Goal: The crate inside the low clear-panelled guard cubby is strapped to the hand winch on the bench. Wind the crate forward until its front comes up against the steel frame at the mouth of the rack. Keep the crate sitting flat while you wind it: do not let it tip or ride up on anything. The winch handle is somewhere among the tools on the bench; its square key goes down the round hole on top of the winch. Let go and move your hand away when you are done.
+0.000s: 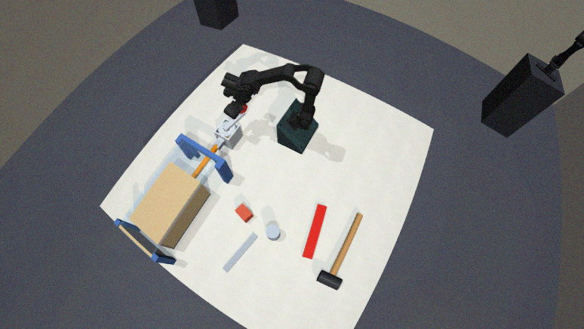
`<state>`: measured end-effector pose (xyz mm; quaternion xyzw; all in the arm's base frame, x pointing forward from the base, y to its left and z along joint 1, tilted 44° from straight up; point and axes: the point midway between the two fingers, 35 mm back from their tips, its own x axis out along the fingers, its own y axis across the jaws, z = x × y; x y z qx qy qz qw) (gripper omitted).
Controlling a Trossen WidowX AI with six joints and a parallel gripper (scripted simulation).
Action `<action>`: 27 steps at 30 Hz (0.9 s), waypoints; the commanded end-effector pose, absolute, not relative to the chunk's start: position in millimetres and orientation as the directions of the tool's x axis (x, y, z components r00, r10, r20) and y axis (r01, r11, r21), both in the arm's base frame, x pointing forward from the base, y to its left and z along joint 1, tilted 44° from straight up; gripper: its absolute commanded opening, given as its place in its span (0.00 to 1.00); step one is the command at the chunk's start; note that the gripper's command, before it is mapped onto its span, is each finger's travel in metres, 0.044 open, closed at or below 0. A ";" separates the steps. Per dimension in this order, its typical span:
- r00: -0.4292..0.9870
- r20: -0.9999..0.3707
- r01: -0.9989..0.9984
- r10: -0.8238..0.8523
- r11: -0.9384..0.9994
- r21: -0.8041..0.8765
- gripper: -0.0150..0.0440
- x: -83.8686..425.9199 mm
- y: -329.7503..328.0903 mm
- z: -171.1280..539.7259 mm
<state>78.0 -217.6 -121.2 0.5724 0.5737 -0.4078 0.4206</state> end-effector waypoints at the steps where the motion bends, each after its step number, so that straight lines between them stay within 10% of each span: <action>1: 0.004 -0.954 1.000 0.300 0.016 0.009 0.25 77.6 -225.9 -129.9; 27: 0.005 -0.955 1.000 0.296 0.016 0.011 0.25 89.6 -263.5 -163.0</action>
